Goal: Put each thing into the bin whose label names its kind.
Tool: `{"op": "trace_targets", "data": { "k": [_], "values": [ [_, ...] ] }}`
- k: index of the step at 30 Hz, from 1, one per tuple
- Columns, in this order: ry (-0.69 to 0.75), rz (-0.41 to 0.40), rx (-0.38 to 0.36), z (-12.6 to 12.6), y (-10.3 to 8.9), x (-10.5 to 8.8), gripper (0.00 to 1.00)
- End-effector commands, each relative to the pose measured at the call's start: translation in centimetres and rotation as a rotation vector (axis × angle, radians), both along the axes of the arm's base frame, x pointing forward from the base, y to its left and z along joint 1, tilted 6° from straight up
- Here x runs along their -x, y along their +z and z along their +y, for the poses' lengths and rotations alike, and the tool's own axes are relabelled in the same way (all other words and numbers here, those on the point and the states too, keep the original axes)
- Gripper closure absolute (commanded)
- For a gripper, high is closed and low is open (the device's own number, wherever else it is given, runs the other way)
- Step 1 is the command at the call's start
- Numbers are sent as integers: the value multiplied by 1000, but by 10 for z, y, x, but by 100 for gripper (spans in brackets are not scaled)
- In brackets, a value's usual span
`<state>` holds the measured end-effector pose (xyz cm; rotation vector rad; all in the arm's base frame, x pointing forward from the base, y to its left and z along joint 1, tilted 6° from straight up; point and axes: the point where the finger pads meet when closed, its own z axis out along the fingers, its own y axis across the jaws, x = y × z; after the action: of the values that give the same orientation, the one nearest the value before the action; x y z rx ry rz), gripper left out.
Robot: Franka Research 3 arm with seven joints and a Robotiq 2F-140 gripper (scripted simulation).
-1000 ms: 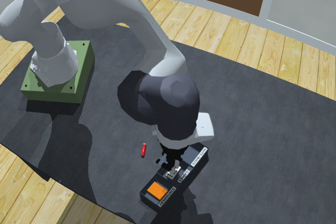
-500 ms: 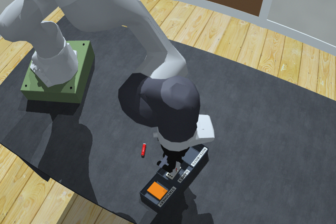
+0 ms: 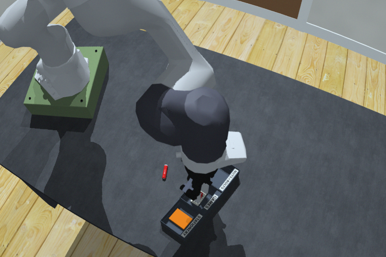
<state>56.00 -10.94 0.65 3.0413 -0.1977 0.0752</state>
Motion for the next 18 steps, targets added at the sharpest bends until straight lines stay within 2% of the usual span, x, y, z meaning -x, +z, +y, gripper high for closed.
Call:
{"op": "trace_targets", "data": {
  "k": [1, 18],
  "values": [
    [-6, -4, -1, -1, 0, -1, 81],
    [-6, -4, -1, 1, 16, 0, 81]
  ]
}}
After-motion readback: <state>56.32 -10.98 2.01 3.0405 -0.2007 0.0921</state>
